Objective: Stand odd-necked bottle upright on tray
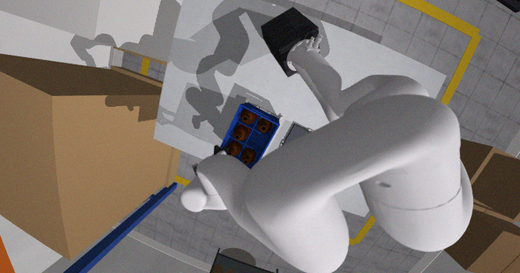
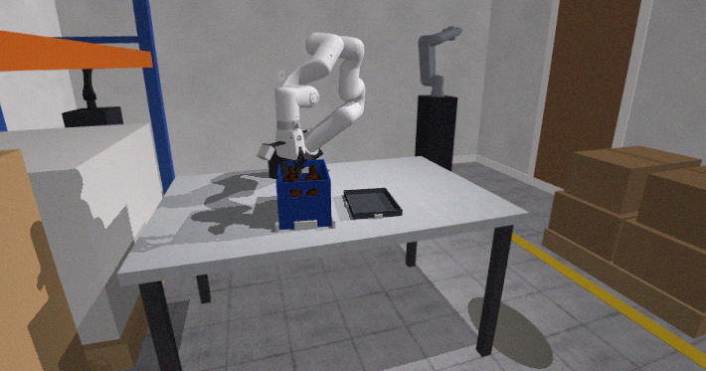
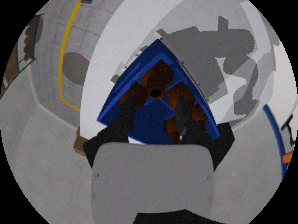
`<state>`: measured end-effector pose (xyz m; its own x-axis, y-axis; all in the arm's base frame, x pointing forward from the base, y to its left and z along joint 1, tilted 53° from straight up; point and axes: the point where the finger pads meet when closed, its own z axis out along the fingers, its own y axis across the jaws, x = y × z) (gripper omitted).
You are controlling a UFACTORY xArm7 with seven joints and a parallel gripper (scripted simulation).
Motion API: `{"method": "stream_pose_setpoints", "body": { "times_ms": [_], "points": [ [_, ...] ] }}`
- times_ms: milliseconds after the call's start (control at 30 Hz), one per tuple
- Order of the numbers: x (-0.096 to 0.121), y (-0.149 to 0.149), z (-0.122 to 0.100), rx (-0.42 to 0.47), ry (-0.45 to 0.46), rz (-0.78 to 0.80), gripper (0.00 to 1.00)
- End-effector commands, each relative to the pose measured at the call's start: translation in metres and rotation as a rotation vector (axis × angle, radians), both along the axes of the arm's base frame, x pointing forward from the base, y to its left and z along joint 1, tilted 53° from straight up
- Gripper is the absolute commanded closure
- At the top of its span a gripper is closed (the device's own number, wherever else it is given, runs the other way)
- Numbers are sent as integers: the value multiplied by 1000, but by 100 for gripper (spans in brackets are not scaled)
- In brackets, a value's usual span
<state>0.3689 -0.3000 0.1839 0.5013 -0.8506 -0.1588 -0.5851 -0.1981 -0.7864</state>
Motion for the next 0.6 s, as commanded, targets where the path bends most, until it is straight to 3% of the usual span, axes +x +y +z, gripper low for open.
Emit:
{"method": "stream_pose_setpoints", "body": {
  "times_ms": [0, 567],
  "points": [
    [0, -1, 0, -2, -1, -4, 35],
    [9, 5, -8, -2, -1, -4, 35]
  ]
}}
